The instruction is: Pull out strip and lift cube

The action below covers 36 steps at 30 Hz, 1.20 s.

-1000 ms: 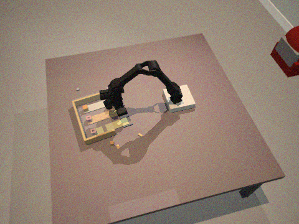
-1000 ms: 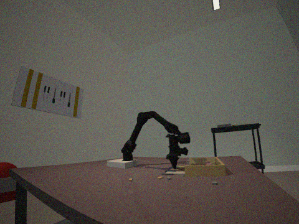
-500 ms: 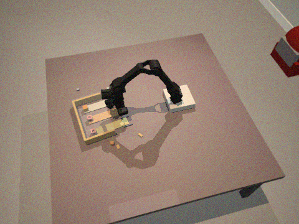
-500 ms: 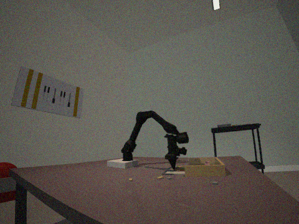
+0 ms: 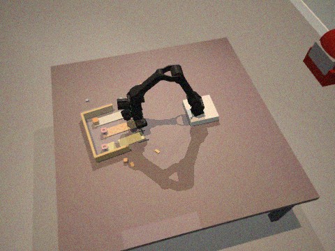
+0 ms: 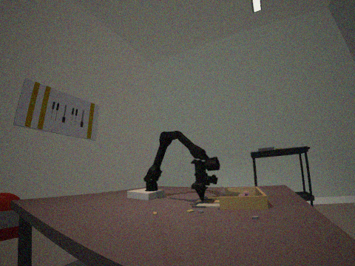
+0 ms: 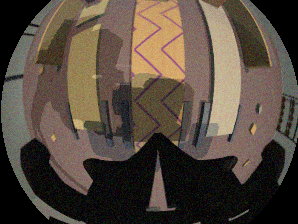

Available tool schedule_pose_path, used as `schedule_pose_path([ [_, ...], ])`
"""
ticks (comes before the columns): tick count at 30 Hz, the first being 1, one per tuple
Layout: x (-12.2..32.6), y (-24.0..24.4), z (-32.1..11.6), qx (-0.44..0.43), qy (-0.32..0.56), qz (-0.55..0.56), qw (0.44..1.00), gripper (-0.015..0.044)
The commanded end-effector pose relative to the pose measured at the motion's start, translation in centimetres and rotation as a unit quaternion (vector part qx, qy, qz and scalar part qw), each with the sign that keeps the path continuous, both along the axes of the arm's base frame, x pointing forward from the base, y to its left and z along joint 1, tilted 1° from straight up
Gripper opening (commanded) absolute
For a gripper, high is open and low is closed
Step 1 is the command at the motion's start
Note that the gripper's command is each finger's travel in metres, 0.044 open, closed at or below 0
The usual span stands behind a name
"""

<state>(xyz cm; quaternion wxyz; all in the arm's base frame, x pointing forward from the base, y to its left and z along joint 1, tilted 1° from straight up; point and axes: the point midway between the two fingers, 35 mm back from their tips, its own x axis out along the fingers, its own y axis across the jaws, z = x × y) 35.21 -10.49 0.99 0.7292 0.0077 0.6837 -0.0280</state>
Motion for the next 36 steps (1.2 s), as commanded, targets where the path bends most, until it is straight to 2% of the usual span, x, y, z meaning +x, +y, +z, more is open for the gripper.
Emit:
schedule_pose_path([
  [1,-1.2,0.2,-0.7,0.004,0.012,0.002,1.0,0.0],
  [36,-6.5,0.4,-1.1,0.004,0.015,0.002,1.0,0.0],
])
